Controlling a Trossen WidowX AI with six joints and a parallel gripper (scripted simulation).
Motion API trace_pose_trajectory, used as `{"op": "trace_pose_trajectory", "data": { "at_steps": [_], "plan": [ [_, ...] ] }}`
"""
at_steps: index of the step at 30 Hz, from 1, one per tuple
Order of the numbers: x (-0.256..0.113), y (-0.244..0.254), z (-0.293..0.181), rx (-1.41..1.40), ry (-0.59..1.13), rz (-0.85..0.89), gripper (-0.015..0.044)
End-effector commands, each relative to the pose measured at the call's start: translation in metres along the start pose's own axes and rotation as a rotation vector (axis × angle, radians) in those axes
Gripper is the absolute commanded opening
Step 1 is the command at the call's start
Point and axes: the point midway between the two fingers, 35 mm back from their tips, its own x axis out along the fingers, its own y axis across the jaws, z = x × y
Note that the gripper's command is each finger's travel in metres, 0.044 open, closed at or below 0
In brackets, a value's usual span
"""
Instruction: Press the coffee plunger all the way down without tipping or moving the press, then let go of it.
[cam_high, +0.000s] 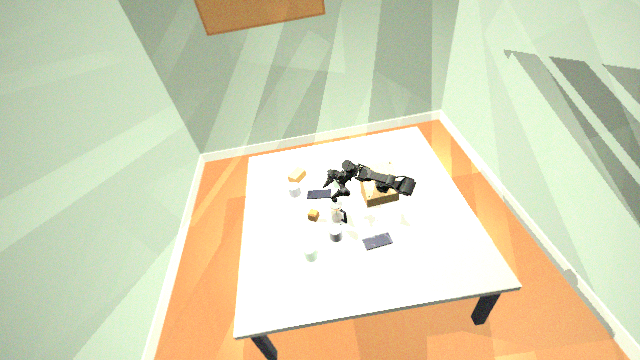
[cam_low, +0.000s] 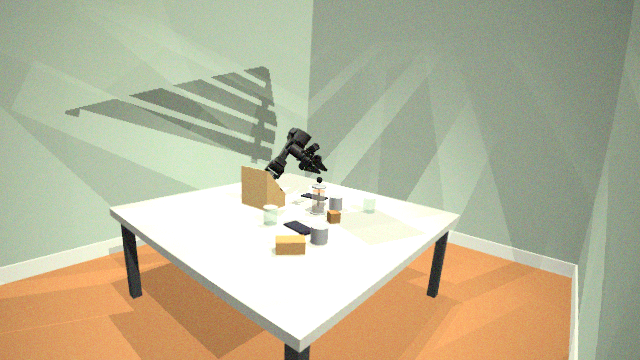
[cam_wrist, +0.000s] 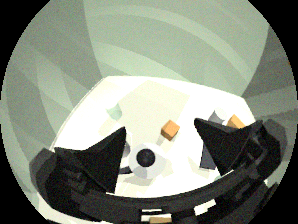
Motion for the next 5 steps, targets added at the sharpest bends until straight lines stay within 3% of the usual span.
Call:
{"op": "trace_pose_trajectory", "data": {
  "at_steps": [1,5],
  "plan": [
    [-0.0353,0.0197,0.0184,0.033,0.013,0.041,0.044],
    [-0.0365,0.0202,0.0189,0.036,0.013,0.041,0.044]
  ]
}}
